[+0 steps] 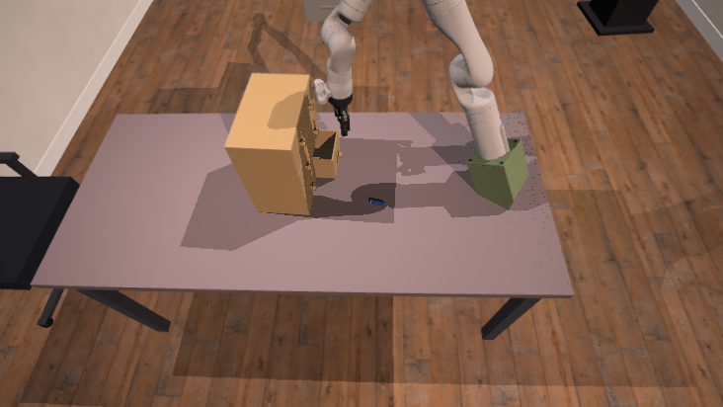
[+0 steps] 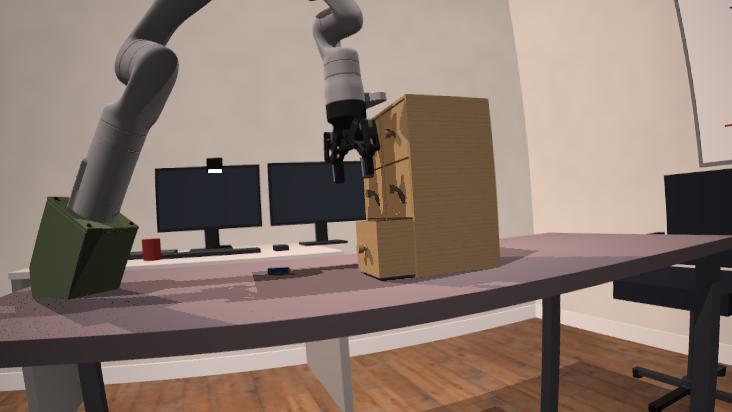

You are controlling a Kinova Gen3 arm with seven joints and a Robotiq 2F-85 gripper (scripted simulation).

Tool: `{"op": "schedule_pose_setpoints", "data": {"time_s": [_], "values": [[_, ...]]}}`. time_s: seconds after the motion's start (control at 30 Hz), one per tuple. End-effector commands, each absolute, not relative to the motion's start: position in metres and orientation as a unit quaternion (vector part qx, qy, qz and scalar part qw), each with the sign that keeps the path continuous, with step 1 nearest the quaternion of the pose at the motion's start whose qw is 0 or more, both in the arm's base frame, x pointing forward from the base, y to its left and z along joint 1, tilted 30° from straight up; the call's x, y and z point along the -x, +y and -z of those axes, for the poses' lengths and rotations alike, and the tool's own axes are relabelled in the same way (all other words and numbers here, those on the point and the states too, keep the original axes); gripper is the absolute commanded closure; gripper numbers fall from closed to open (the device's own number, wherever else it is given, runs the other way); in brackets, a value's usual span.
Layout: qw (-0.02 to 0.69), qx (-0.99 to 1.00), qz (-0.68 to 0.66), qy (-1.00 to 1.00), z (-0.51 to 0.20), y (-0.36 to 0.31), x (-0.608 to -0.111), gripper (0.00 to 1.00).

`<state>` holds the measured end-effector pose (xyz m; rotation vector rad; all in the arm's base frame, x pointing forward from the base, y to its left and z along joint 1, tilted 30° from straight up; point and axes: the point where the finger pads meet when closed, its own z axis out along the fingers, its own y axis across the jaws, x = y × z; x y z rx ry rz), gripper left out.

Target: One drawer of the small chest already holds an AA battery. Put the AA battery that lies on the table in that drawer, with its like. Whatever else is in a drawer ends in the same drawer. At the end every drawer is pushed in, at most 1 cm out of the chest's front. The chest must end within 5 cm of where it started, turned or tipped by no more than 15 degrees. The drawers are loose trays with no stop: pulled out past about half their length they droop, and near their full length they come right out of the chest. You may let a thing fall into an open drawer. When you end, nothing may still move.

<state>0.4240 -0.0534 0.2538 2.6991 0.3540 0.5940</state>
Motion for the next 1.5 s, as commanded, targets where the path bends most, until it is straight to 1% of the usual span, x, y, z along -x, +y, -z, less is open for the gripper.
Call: {"op": "schedule_pose_setpoints", "data": {"time_s": [0.0, 1.47], "values": [[0.177, -0.953, -0.210, 0.125, -0.2542, -0.0532, -0.4242, 0.00], [0.178, -0.952, -0.209, 0.134, -0.2544, -0.0530, -0.4233, 0.00]]}}
